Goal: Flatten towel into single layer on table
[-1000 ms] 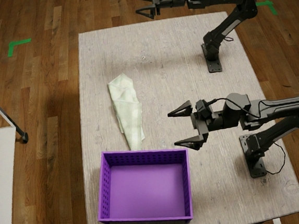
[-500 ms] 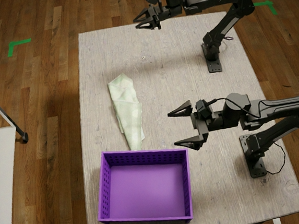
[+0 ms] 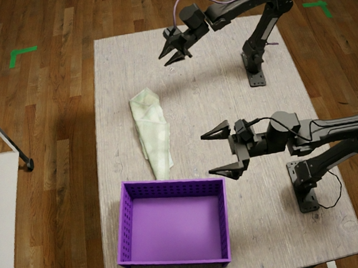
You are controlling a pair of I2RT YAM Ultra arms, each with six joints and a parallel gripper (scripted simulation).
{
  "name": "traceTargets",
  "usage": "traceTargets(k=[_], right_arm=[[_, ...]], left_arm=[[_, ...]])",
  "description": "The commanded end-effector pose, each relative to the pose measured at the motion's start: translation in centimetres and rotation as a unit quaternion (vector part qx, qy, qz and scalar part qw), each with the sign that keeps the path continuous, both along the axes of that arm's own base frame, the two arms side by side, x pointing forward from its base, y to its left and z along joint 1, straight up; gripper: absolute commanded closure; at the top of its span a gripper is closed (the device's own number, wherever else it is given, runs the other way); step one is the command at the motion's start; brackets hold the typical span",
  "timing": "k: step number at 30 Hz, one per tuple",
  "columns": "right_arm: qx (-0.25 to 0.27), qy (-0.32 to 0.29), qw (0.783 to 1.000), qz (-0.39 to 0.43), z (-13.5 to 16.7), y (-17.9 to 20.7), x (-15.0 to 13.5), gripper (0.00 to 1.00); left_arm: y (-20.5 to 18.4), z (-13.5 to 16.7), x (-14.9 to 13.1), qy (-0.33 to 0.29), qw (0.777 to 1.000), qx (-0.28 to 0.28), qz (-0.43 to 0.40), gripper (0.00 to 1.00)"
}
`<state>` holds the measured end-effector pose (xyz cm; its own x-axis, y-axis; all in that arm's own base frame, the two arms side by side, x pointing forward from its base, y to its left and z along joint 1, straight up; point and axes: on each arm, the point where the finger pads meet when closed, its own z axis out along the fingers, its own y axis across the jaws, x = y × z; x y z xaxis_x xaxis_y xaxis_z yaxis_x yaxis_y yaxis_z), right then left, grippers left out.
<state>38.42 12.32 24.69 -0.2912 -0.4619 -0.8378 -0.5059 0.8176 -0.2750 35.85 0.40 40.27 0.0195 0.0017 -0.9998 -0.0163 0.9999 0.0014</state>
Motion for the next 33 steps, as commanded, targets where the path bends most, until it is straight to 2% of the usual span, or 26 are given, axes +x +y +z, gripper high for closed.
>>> traceTargets(k=[1, 10, 16, 22, 24, 31, 33], right_arm=[[-0.049, 0.034, 0.997, 0.046, -1.7, 1.9, 0.1, 0.66], [-0.116, 0.099, 0.982, 0.112, -6.3, 5.3, 0.8, 0.66], [-0.171, 0.154, 0.958, 0.17, -10.3, 8.4, 1.3, 0.66], [-0.224, 0.208, 0.925, 0.227, -14.3, 11.4, 1.8, 0.66], [-0.224, 0.208, 0.925, 0.227, -14.3, 11.4, 1.8, 0.66], [-0.282, 0.268, 0.874, 0.291, -18.8, 14.8, 2.3, 0.66], [-0.298, 0.284, 0.857, 0.308, -18.8, 14.8, 2.3, 0.66]], left_arm=[[0.0, 0.4, -0.1, -0.006, 1.0, 0.0, 0.0, 0.0], [0.0, 0.4, -0.1, -0.006, 1.0, 0.0, 0.0, 0.0], [0.0, 0.4, -0.1, -0.006, 1.0, 0.0, 0.0, 0.0], [0.0, 0.4, -0.1, -0.006, 1.0, 0.0, 0.0, 0.0], [0.0, 0.4, -0.1, -0.006, 1.0, 0.0, 0.0, 0.0], [0.0, 0.4, -0.1, -0.006, 1.0, 0.0, 0.0, 0.0], [0.0, 0.4, -0.1, -0.006, 1.0, 0.0, 0.0, 0.0]])
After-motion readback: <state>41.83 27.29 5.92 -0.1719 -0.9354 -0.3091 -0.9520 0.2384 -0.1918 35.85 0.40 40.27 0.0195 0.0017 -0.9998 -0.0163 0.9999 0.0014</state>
